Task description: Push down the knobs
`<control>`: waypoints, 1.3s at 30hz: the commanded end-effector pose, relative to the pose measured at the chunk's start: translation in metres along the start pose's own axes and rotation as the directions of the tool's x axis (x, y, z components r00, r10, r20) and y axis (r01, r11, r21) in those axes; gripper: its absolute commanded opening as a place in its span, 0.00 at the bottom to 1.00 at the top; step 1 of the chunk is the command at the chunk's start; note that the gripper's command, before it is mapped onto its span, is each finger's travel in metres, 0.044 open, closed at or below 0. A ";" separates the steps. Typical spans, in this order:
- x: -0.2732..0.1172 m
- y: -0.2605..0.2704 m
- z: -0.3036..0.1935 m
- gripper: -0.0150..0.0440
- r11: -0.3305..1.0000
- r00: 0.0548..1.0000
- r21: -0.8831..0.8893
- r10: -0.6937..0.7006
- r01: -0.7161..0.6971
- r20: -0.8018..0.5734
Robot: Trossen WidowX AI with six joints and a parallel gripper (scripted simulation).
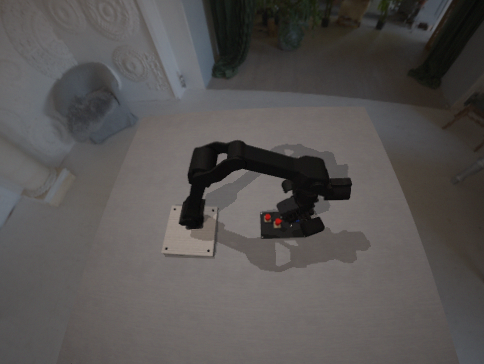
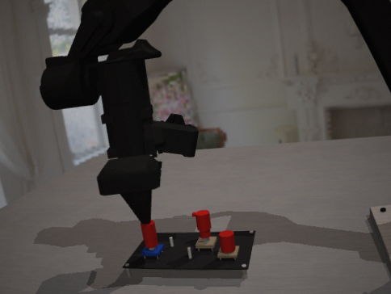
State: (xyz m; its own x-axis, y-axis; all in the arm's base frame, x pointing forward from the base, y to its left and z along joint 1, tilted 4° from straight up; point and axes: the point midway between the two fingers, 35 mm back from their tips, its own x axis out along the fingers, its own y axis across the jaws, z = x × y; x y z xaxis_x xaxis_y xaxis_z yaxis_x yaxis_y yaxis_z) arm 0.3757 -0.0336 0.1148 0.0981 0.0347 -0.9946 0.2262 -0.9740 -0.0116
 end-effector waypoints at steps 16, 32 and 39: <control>-0.010 0.000 0.002 0.65 1.000 1.000 0.002 -0.002 0.002 0.007; -0.037 -0.045 0.180 1.00 1.000 1.000 0.003 -0.004 0.004 0.026; -0.036 -0.046 0.182 1.00 1.000 1.000 0.003 -0.004 0.004 0.027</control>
State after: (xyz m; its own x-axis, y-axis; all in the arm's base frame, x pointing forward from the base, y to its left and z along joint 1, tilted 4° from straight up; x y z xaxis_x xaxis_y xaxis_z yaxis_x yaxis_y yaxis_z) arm 0.1918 -0.0319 0.1351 0.0767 0.0303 -0.9966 0.2212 -0.9751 -0.0127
